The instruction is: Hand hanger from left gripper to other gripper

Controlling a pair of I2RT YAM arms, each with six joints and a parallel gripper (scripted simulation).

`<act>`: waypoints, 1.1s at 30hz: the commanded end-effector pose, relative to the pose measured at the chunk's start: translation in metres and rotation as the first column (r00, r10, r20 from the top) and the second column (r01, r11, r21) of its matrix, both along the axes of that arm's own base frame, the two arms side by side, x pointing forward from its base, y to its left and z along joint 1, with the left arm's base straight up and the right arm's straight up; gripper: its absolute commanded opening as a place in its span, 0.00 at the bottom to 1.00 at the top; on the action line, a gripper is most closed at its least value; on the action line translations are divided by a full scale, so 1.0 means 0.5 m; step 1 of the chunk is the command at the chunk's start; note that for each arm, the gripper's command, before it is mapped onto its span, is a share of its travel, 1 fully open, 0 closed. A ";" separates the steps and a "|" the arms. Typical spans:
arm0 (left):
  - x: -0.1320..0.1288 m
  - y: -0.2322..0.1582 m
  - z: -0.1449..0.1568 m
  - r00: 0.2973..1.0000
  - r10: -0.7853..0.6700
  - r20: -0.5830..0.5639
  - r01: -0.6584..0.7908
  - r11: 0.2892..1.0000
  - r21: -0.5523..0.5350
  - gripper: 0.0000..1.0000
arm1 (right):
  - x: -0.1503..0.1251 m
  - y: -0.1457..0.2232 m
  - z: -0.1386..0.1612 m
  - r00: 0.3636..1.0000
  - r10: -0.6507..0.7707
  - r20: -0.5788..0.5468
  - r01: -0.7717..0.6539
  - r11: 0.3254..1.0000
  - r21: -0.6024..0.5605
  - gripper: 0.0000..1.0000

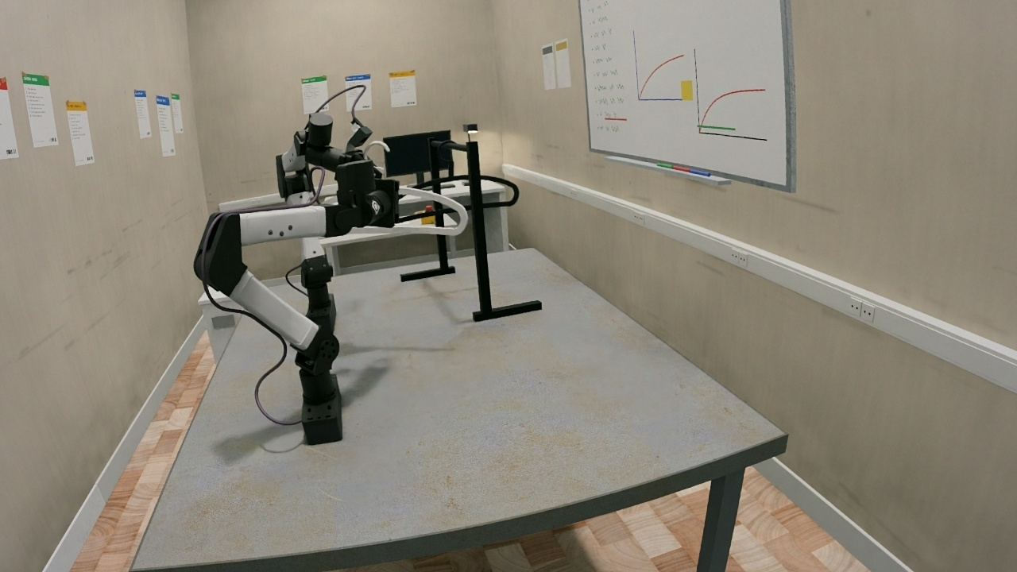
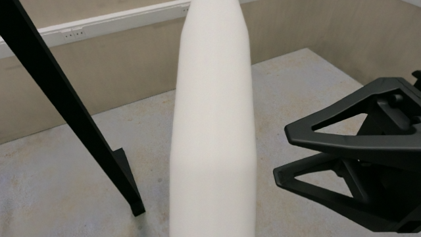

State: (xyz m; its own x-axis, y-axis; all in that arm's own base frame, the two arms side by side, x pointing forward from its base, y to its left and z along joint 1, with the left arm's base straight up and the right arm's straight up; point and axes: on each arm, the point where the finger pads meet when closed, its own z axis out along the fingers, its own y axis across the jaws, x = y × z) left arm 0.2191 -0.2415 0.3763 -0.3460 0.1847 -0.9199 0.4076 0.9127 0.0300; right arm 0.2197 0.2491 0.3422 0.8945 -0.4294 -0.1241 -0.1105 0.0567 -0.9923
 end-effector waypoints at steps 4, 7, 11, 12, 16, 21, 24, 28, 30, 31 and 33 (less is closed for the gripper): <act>-0.001 -0.001 0.041 1.000 0.005 0.021 -0.004 0.998 -0.055 0.02 | 0.003 -0.001 0.026 1.000 -0.008 0.023 0.007 1.000 0.009 0.47; -0.001 -0.001 0.041 1.000 0.005 0.021 -0.004 0.998 -0.055 0.02 | 0.004 0.002 0.029 1.000 -0.009 0.024 0.009 1.000 0.019 0.47; -0.001 -0.001 0.041 1.000 0.005 0.021 -0.004 0.998 -0.055 0.02 | 0.016 0.023 0.035 0.999 -0.009 0.032 0.009 1.000 0.022 0.47; -0.001 -0.001 0.041 1.000 0.005 0.021 -0.004 0.998 -0.055 0.02 | 0.020 0.032 0.036 0.999 -0.009 0.031 0.009 1.000 0.023 0.47; -0.001 -0.002 0.041 1.000 0.005 0.021 -0.004 0.999 -0.054 0.02 | 0.030 0.050 0.041 0.999 -0.010 0.030 0.009 1.000 0.023 0.47; -0.001 -0.002 0.041 1.000 0.005 0.021 -0.004 0.999 -0.054 0.02 | 0.052 0.089 0.042 0.999 -0.010 0.032 0.009 1.000 0.023 0.47; -0.001 -0.002 0.041 1.000 0.005 0.021 -0.004 0.999 -0.054 0.02 | 0.057 0.102 0.042 0.999 -0.010 0.032 0.009 1.000 0.023 0.41; -0.001 -0.002 0.041 1.000 0.005 0.021 -0.004 0.999 -0.054 0.02 | 0.058 0.107 0.047 1.000 -0.010 0.022 0.009 1.000 0.015 0.35; -0.001 -0.002 0.041 1.000 0.005 0.021 -0.004 0.999 -0.054 0.02 | 0.062 0.113 0.026 1.000 -0.010 0.016 0.009 1.000 0.010 0.32; -0.001 -0.002 0.041 1.000 0.005 0.021 -0.004 0.999 -0.054 0.02 | 0.062 0.113 0.026 1.000 -0.010 0.016 0.009 1.000 0.010 0.32; -0.001 -0.001 0.040 1.000 0.005 0.021 -0.004 0.999 -0.053 0.02 | 0.062 0.113 0.025 1.000 -0.010 0.015 0.010 1.000 0.009 0.30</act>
